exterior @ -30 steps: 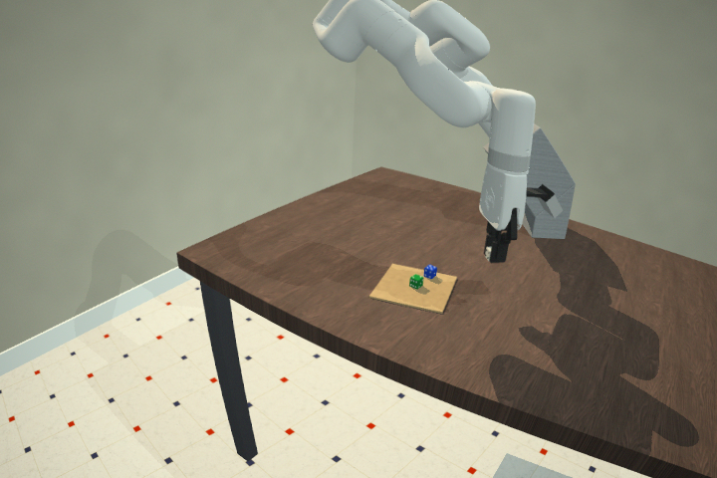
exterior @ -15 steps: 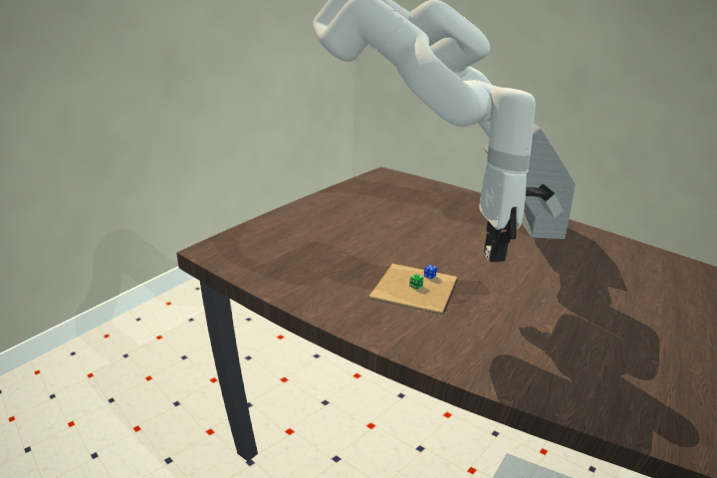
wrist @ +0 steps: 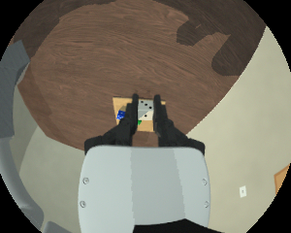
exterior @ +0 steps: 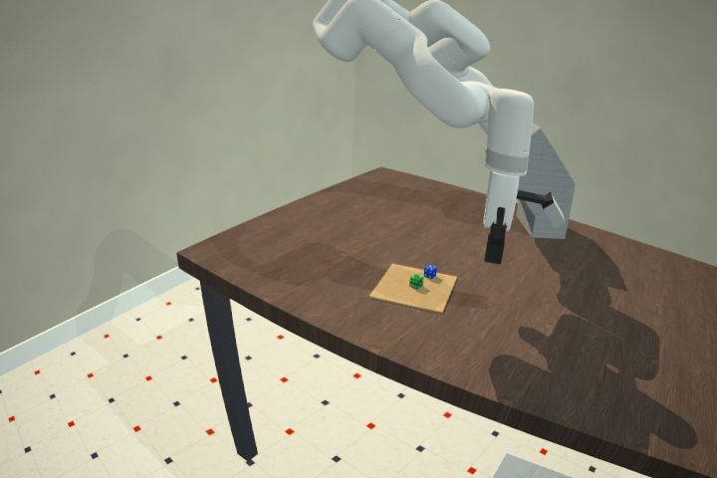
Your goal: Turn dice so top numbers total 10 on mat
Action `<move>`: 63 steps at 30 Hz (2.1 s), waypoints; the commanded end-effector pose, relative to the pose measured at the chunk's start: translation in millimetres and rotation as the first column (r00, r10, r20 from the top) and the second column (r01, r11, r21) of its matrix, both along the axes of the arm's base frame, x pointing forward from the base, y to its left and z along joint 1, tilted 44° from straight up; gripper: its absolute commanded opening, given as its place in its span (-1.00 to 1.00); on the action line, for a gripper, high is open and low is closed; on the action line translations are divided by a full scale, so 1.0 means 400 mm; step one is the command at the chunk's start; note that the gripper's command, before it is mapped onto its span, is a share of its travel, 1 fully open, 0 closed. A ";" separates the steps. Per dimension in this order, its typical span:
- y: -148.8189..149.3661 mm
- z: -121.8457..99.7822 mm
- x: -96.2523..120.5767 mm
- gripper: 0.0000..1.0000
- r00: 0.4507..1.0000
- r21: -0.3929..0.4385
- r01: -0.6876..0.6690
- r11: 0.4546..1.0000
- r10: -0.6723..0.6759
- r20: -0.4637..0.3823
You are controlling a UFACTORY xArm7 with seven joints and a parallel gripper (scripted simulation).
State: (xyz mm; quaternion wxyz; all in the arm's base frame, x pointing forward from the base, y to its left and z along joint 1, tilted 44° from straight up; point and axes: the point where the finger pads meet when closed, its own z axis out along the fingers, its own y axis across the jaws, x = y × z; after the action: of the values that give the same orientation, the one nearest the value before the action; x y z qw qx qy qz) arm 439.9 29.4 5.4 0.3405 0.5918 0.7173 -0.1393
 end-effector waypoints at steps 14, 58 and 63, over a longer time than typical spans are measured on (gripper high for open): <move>-0.002 0.004 0.015 -0.69 0.837 0.269 0.377 0.886 -0.450 0.312; -0.015 0.010 0.037 -0.69 0.101 0.802 0.469 0.371 -0.924 0.369; -0.014 0.009 0.033 -0.69 0.135 0.837 0.378 0.395 -0.918 0.373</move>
State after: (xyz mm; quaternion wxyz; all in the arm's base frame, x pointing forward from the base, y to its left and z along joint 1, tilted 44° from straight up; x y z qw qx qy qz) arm 452.9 22.5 8.2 0.3347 0.9165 0.0954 0.1972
